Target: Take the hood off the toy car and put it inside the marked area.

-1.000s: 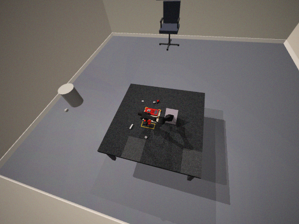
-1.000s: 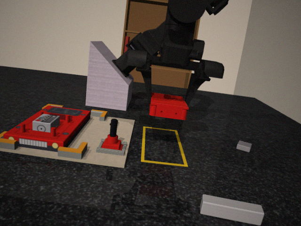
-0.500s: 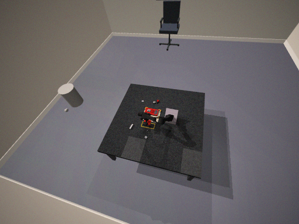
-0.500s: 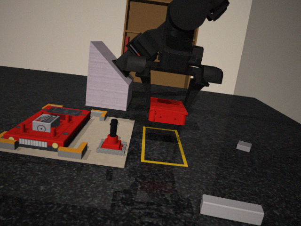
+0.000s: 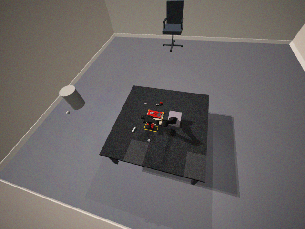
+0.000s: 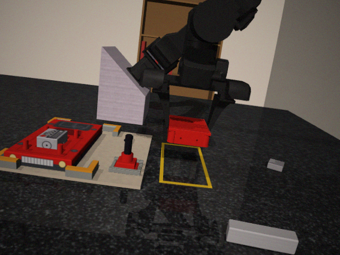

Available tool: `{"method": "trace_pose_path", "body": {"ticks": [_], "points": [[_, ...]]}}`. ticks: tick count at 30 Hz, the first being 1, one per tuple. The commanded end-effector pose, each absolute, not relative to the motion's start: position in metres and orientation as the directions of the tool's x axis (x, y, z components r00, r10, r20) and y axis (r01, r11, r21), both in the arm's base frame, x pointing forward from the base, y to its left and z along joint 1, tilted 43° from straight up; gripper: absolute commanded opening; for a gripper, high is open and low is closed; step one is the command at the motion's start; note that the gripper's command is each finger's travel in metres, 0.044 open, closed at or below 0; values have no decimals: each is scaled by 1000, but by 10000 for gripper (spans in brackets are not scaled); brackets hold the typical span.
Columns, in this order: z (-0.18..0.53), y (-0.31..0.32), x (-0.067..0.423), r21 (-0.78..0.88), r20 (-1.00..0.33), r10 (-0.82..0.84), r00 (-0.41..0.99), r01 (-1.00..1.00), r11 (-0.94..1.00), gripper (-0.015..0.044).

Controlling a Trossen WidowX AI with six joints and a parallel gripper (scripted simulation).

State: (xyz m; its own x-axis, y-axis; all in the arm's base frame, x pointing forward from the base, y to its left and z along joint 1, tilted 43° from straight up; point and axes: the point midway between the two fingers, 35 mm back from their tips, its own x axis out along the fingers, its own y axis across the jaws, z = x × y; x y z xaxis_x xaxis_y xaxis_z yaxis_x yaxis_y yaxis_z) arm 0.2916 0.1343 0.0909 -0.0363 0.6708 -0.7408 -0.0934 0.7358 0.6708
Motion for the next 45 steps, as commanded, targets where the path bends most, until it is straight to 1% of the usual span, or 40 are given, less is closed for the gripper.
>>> {"method": "trace_pose_path", "body": {"ticks": [1, 45], "points": [[89, 137, 291, 673, -739, 673, -37, -88, 735, 0], [68, 156, 287, 676, -736, 676, -37, -88, 731, 0]]}}
